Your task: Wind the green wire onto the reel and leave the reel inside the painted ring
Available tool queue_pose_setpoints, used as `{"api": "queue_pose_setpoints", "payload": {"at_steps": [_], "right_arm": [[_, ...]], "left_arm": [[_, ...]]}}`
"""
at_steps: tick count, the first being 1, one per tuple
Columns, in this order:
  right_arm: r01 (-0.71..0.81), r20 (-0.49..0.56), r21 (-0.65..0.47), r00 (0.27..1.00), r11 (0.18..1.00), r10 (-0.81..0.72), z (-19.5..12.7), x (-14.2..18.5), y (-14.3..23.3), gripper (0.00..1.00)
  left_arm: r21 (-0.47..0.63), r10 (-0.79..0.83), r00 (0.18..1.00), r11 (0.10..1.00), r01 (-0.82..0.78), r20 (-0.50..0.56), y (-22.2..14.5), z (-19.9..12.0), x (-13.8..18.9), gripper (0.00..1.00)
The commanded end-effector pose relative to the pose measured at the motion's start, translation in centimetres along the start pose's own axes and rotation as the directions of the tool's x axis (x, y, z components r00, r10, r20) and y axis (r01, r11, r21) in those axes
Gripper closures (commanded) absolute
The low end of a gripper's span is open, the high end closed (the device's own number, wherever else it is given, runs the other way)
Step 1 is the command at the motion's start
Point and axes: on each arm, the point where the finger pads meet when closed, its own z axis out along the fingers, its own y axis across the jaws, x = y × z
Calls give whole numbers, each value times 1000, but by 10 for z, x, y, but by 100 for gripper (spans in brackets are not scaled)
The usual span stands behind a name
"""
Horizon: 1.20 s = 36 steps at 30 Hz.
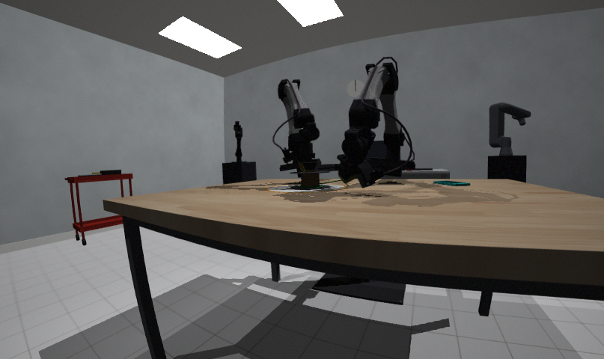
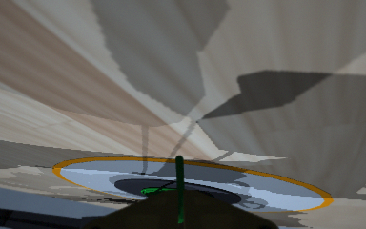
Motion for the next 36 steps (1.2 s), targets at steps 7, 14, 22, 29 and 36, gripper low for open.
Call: {"api": "queue_pose_setpoints", "payload": {"at_steps": [7,14,22,29,36], "right_arm": [[527,22,-22,850,850,-526,-1,-45,17,44],[770,32,1,638,638,-769,-3,-75,54,44],[961,42,19,274,275,-961,-4,-69,89,44],[985,48,40,-170,-169,-984,-4,-36,114,44],[832,32,53,-555,-553,-831,-4,-18,115,44]], "left_arm": [[84,-8,998,996,13,-56,-9,0,36,100],[148,-110,976,979,139,-190,-17,18,62,100],[168,-154,927,961,222,-342,-23,28,76,95],[70,-317,882,929,362,-349,-19,30,67,85],[-69,-413,864,909,411,-288,-12,33,59,85]]}}
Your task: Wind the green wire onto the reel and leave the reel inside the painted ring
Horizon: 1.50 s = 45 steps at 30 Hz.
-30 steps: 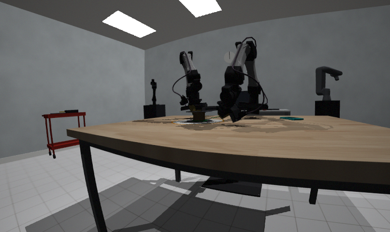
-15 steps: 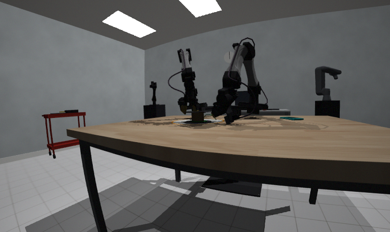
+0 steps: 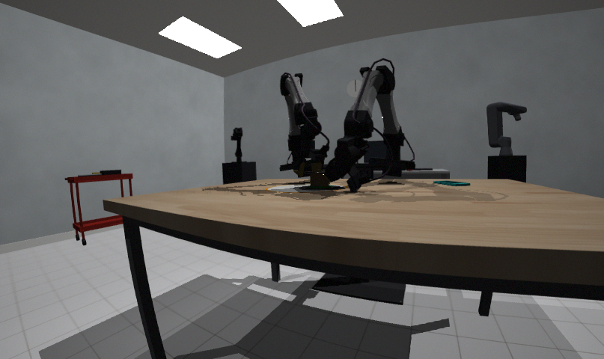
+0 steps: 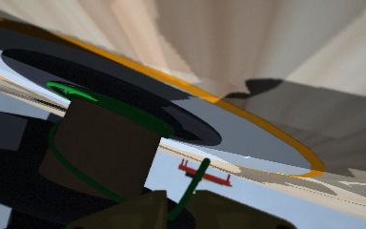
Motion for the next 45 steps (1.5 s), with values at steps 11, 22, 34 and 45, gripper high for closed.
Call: {"api": "queue_pose_setpoints", "payload": {"at_steps": [11,22,34,45], "right_arm": [[815,19,-4,579,579,-815,-1,2,22,44],[987,33,-14,161,161,-986,-1,10,18,39],[987,33,-14,161,161,-986,-1,15,19,19],[987,33,-14,161,161,-986,-52,4,16,19]], "left_arm": [[-110,-360,921,920,377,148,10,-1,-19,85],[-90,-440,883,885,458,165,3,-4,-13,85],[-57,-396,908,912,406,136,1,-4,-6,85],[1,-328,933,943,332,146,-1,-10,4,85]]}}
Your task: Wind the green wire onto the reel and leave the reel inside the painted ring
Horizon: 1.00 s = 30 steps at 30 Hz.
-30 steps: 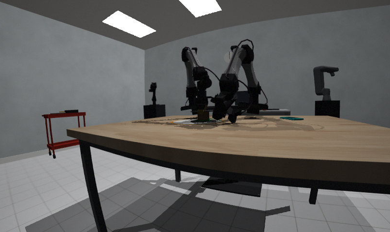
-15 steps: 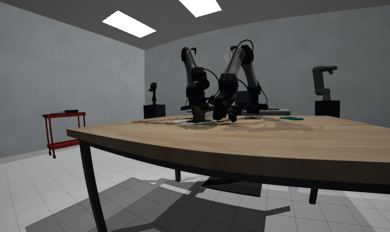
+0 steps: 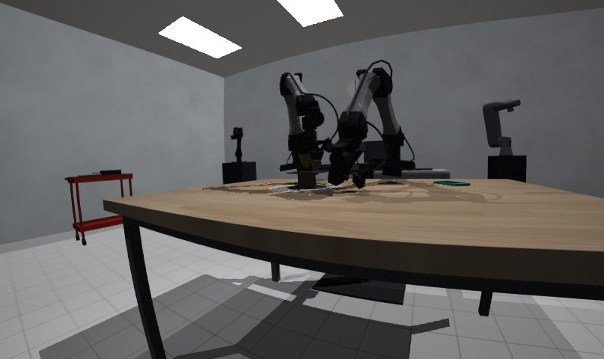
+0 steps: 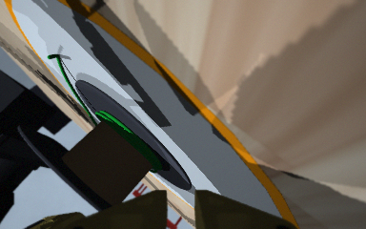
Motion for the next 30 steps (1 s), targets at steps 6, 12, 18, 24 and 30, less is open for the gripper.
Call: {"api": "queue_pose_setpoints", "payload": {"at_steps": [6,12,18,24,30], "right_arm": [[3,10,-11,1000,1000,-3,-14,-3,2,19],[3,10,-11,1000,1000,-3,-14,-3,2,19],[3,10,-11,1000,1000,-3,-14,-3,2,19],[3,10,-11,1000,1000,-3,-14,-3,2,19],[3,10,-11,1000,1000,-3,-14,-3,2,19]], "left_arm": [[70,61,998,996,-61,-8,1,-16,18,85],[70,62,998,996,-61,-8,1,-17,18,85],[70,68,998,995,-68,-7,11,-26,25,85],[70,77,997,995,-77,-7,24,-36,32,85],[70,87,996,994,-87,-6,40,-49,39,85]]}}
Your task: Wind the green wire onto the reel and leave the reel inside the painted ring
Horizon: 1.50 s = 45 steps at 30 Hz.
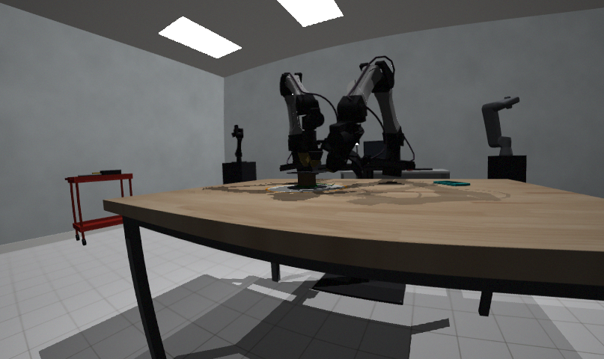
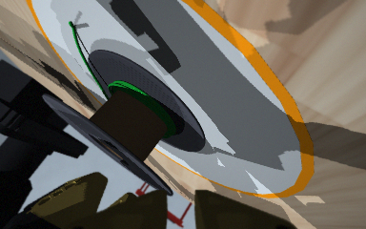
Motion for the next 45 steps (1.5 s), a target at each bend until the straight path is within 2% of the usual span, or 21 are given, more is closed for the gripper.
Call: {"api": "queue_pose_setpoints", "payload": {"at_steps": [1,15,24,33,39,41,45], "right_arm": [[-3,4,41,1000,999,3,-12,-1,-9,19],[-3,4,41,1000,999,3,-12,-1,-9,19],[-3,4,41,1000,999,3,-12,-1,-9,19],[-3,4,41,1000,999,3,-12,-1,-9,19],[-3,4,41,1000,999,3,-12,-1,-9,19],[-3,4,41,1000,999,3,-12,-1,-9,19],[-3,4,41,1000,999,3,-12,-1,-9,19]], "left_arm": [[12,20,1000,1000,-20,-1,20,-19,14,85],[19,28,1000,999,-28,-3,24,-19,13,85],[92,87,996,992,-85,-18,33,-29,15,85],[325,268,964,911,-253,-1,60,-47,12,85],[513,387,918,773,-374,86,83,-64,8,85],[513,387,918,773,-374,86,83,-64,8,85],[615,436,883,652,-444,175,97,-71,2,85]]}}
